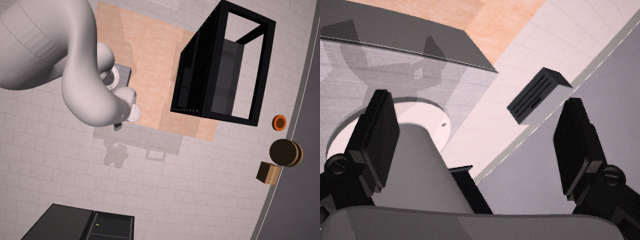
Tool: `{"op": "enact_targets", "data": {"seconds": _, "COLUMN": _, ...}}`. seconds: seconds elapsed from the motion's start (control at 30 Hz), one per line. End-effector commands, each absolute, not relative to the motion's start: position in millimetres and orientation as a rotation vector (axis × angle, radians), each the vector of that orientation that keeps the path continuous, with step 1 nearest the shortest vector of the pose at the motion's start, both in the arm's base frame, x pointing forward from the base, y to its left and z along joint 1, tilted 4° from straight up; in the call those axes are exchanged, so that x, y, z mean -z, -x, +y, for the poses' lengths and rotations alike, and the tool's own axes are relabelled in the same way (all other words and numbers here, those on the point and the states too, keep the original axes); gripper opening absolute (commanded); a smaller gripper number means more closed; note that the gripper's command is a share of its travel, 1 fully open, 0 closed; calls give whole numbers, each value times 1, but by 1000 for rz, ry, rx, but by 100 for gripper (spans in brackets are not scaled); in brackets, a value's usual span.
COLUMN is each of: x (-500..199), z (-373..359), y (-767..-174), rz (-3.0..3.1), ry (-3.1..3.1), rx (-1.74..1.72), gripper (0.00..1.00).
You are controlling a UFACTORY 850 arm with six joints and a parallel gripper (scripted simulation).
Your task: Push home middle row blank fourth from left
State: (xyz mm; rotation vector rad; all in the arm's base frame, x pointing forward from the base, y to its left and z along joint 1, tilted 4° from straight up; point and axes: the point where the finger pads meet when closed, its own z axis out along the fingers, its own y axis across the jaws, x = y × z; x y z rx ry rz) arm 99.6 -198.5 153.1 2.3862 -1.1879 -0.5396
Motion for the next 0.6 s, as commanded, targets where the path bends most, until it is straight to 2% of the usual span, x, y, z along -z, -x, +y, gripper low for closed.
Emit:
{"op": "enact_targets", "data": {"seconds": 0.0, "x": -156, "z": -201, "y": -94, "rz": -1081, "ry": -2368, "rx": 566, "gripper": 100}}
{"op": "enact_targets", "data": {"seconds": 0.57, "x": -177, "z": -229, "y": -95, "rz": -578, "ry": -2249, "rx": 599, "gripper": 100}}
